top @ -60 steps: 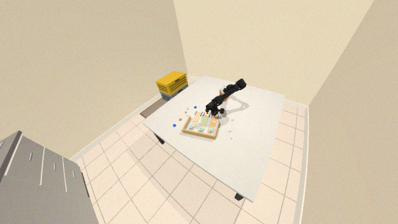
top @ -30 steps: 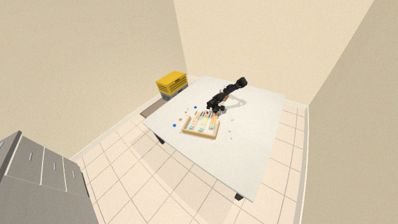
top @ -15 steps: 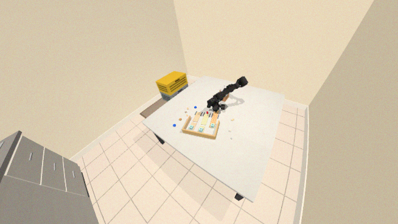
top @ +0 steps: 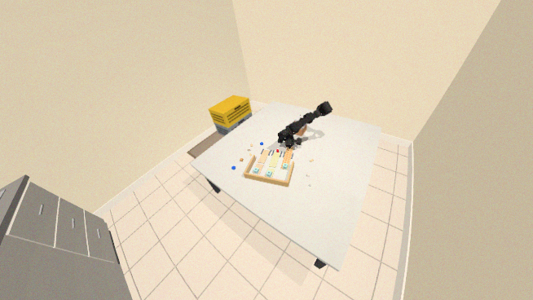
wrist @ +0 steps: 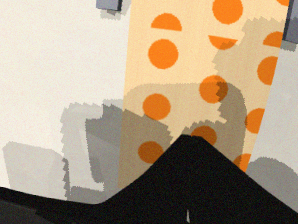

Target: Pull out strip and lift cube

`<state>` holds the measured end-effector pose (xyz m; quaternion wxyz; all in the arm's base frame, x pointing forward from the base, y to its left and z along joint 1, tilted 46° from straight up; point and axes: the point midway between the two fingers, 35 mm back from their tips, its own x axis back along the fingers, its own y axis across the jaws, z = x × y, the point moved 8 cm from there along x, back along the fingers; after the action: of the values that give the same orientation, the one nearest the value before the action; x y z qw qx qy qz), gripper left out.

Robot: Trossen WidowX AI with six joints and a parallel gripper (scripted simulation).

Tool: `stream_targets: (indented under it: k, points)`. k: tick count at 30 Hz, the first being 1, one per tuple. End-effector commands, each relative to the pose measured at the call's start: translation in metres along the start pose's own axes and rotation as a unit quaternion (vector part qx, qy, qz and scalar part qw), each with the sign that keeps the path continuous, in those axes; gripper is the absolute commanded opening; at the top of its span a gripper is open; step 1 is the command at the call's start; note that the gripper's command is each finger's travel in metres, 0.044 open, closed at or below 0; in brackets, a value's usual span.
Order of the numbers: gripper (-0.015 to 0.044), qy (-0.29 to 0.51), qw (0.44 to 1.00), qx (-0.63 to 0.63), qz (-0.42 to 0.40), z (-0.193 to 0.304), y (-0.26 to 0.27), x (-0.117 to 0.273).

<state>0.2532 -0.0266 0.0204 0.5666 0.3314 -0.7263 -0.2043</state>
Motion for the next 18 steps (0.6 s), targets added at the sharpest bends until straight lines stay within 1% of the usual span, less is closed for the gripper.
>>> stream_targets:
  k: [1,18]
  points:
    - [0.0000,0.017,1.000,-0.005,-0.002,0.014,0.002,-0.005]
    - [0.0000,0.017,1.000,-0.006,-0.002,0.037,0.003,-0.004]
